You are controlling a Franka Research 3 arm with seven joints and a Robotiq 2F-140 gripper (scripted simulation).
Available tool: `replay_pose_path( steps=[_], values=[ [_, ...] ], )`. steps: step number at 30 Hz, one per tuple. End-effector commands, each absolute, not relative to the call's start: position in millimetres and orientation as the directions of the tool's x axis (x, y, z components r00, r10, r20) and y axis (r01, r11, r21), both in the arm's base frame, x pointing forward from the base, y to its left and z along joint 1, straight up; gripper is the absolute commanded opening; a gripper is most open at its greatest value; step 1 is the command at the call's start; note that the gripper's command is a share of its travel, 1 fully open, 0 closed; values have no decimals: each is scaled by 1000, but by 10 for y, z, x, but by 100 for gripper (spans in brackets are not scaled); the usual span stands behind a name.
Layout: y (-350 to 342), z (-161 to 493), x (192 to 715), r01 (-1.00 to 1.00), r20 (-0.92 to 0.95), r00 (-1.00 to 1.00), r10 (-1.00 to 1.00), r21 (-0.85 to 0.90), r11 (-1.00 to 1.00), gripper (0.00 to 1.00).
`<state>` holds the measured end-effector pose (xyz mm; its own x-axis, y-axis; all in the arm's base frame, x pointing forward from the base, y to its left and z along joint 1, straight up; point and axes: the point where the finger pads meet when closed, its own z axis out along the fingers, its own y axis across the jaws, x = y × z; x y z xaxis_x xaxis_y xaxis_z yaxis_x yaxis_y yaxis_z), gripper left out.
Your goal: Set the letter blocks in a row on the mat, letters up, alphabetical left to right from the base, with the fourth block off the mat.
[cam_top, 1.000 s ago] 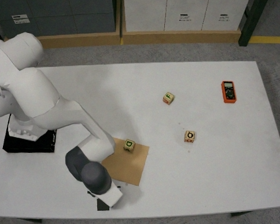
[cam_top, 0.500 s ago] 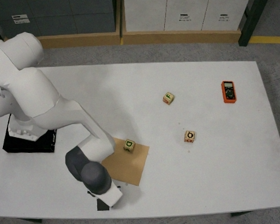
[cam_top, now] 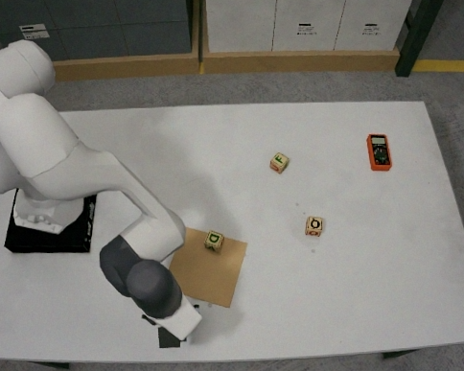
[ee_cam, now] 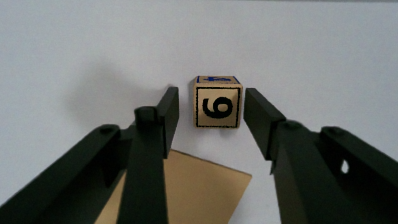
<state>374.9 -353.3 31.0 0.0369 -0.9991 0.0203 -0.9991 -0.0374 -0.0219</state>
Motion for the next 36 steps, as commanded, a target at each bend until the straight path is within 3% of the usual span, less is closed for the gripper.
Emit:
replay_pose_path(
  steps=[1,13,14,36],
  values=[
    [-3482,483,3698,-1000,7,20,-1000,-4,-20,44],
    [-3480,689,3698,-1000,7,20,-1000,-4,-20,44],
    [-3480,689,3698,-1000,7,20,-1000,-4,-20,100],
    [-3422,689,3811,-997,8,79,-997,1,-79,100]
  ],
)
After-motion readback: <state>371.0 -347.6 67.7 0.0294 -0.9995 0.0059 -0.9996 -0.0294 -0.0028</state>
